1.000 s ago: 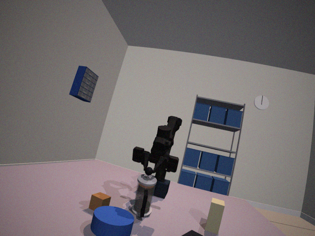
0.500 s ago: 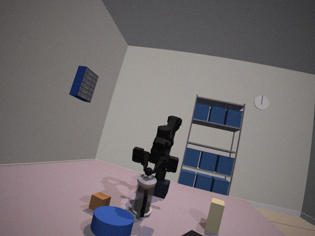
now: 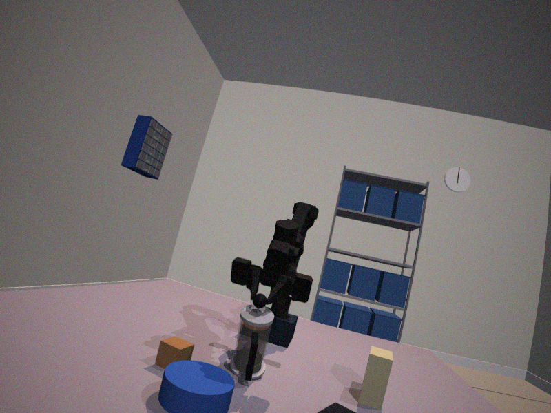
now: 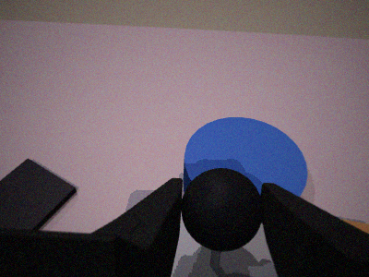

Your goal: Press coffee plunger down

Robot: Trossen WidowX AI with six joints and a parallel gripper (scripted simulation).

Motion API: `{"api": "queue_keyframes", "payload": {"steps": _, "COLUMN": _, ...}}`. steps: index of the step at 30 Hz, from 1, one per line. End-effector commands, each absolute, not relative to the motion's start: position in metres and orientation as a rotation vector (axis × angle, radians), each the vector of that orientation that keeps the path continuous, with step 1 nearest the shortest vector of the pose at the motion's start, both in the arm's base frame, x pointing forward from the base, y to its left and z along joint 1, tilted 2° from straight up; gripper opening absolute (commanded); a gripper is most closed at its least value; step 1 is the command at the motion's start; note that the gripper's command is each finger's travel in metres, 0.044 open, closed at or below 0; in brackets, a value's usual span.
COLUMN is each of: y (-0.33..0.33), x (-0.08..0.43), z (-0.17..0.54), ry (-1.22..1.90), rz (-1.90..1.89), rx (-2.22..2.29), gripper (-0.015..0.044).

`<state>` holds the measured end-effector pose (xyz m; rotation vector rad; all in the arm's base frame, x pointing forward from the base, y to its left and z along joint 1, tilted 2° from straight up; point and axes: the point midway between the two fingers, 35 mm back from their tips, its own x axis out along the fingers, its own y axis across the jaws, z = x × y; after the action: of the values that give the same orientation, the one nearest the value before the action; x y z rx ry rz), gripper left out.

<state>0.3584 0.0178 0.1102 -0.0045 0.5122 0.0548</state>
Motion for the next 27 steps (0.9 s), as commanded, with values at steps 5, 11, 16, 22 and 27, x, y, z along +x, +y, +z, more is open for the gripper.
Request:
{"api": "queue_keyframes", "payload": {"steps": 5, "y": 0.0178, "x": 0.3587, "z": 0.1099, "ry": 0.513, "rz": 0.055, "rx": -0.005, "gripper": 0.0122}}
{"api": "queue_keyframes", "payload": {"steps": 11, "y": 0.0178, "x": 0.3587, "z": 0.1099, "ry": 0.513, "rz": 0.055, "rx": -0.005, "gripper": 0.0122}}
{"api": "queue_keyframes", "payload": {"steps": 16, "y": 0.0178, "x": 0.3587, "z": 0.1099, "ry": 0.513, "rz": 0.055, "rx": -0.005, "gripper": 0.0227}}
{"api": "queue_keyframes", "payload": {"steps": 22, "y": 0.0178, "x": 0.3587, "z": 0.1099, "ry": 0.513, "rz": 0.055, "rx": -0.005, "gripper": 0.0384}}
{"api": "queue_keyframes", "payload": {"steps": 27, "y": 0.0178, "x": 0.3587, "z": 0.1099, "ry": 0.513, "rz": 0.055, "rx": -0.005, "gripper": 0.044}}
